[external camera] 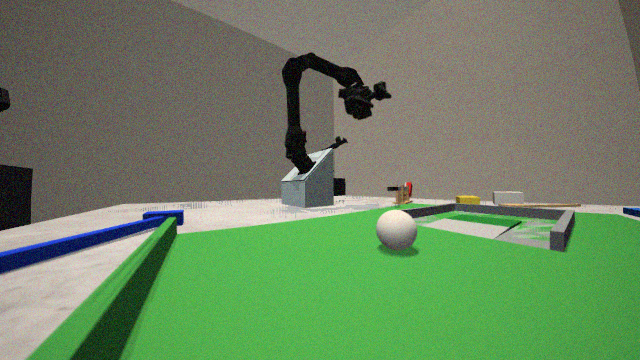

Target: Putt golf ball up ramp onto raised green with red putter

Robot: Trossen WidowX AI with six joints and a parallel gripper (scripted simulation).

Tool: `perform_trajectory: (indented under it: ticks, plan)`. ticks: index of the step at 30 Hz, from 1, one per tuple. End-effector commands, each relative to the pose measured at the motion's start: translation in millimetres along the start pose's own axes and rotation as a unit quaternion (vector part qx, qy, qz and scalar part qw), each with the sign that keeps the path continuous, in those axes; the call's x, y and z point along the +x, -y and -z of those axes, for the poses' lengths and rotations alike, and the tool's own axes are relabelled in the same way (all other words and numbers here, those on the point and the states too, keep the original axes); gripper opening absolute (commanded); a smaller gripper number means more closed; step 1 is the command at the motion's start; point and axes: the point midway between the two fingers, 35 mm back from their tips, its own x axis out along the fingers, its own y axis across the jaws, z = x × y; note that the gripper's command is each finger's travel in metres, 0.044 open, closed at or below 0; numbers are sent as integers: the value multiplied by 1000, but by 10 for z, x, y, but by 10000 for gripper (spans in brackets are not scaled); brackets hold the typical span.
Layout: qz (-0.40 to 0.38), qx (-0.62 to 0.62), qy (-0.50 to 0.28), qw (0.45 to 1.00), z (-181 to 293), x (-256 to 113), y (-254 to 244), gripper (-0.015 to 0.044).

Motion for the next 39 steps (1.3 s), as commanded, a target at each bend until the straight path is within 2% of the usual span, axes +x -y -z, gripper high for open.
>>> perform_trajectory:
  ticks: [1, 5, 10, 15, 18, 26, 39]
  plan:
    - [-4, 2, 4, 1000, -16, 22, -7, 426]
    - [-81, 55, 81, 992, -360, 447, -156, 440]
    - [-192, 144, 193, 951, -895, 968, -410, 440]
    - [-310, 263, 318, 856, -1539, 1422, -715, 440]
    - [-356, 320, 370, 796, -1815, 1571, -837, 440]
    - [-359, 324, 373, 792, -1824, 1573, -866, 440]
    - [-359, 324, 373, 792, -2076, 1782, -1082, 440]
